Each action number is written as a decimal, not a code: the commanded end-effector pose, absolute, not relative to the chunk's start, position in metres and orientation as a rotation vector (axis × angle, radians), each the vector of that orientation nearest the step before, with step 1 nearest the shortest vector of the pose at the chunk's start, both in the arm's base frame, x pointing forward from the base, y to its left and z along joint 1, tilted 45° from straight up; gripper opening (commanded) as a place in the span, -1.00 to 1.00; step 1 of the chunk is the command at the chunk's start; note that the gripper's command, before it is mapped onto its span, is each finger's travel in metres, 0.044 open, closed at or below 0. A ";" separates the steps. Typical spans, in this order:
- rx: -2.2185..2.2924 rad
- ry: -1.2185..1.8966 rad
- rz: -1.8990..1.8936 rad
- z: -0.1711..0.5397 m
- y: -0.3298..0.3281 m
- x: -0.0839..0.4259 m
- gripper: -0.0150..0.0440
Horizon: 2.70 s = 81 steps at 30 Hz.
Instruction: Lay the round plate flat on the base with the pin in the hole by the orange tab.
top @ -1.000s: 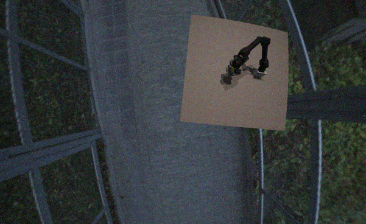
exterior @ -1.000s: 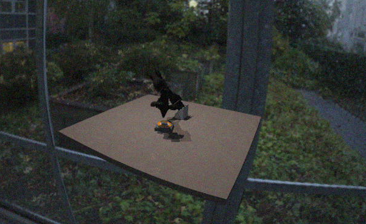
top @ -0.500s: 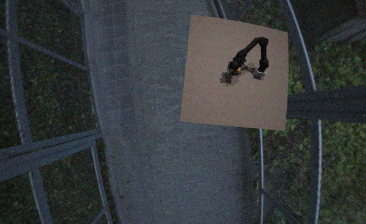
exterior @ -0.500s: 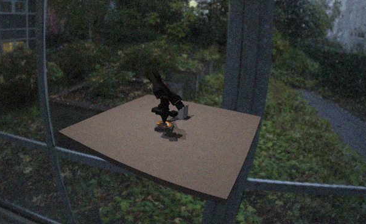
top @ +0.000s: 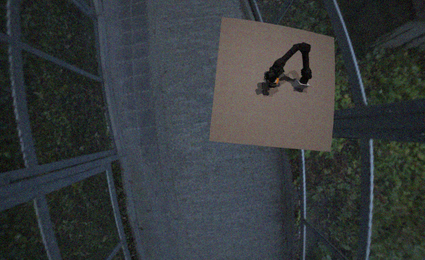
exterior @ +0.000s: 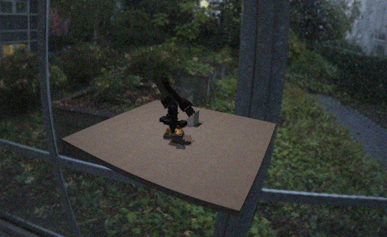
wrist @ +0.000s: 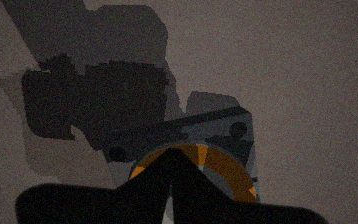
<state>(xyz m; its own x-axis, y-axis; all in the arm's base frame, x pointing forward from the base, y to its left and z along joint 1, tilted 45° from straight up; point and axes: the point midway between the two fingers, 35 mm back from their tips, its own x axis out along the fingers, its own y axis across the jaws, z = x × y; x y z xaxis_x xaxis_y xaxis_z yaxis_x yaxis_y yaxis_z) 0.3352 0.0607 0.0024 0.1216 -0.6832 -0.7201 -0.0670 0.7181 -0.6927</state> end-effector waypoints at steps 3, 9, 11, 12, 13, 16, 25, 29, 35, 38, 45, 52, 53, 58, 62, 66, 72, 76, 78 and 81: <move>-0.677 1.387 -0.504 0.009 0.055 0.341 -0.49; -0.677 1.387 -0.504 0.013 0.051 0.341 -0.49; -0.677 1.387 -0.504 0.014 0.049 0.341 -0.49; -0.677 1.387 -0.504 0.015 0.048 0.341 -0.49; -0.677 1.387 -0.504 0.016 0.047 0.341 -0.49; -0.677 1.387 -0.504 0.018 0.045 0.340 -0.49; -0.678 1.387 -0.505 0.025 0.038 0.339 -0.49; -0.678 1.387 -0.505 0.028 0.035 0.338 -0.49; -0.678 1.388 -0.505 0.034 0.031 0.335 -0.49; -0.678 1.388 -0.505 0.036 0.028 0.333 -0.49; -0.679 1.388 -0.505 0.042 0.023 0.328 -0.49; -0.679 1.388 -0.505 0.044 0.021 0.326 -0.49; -0.679 1.388 -0.505 0.044 0.021 0.325 -0.49; -0.679 1.388 -0.505 0.046 0.019 0.323 -0.49; -0.679 1.388 -0.505 0.047 0.018 0.321 -0.49; -0.679 1.388 -0.505 0.047 0.016 0.320 -0.49; -0.678 1.389 -0.504 0.060 0.030 0.319 -0.49; -0.678 1.389 -0.504 0.076 0.045 0.313 -0.49; -0.678 1.389 -0.504 0.079 0.047 0.312 -0.49; -0.688 1.388 -0.503 0.073 0.042 0.314 -0.49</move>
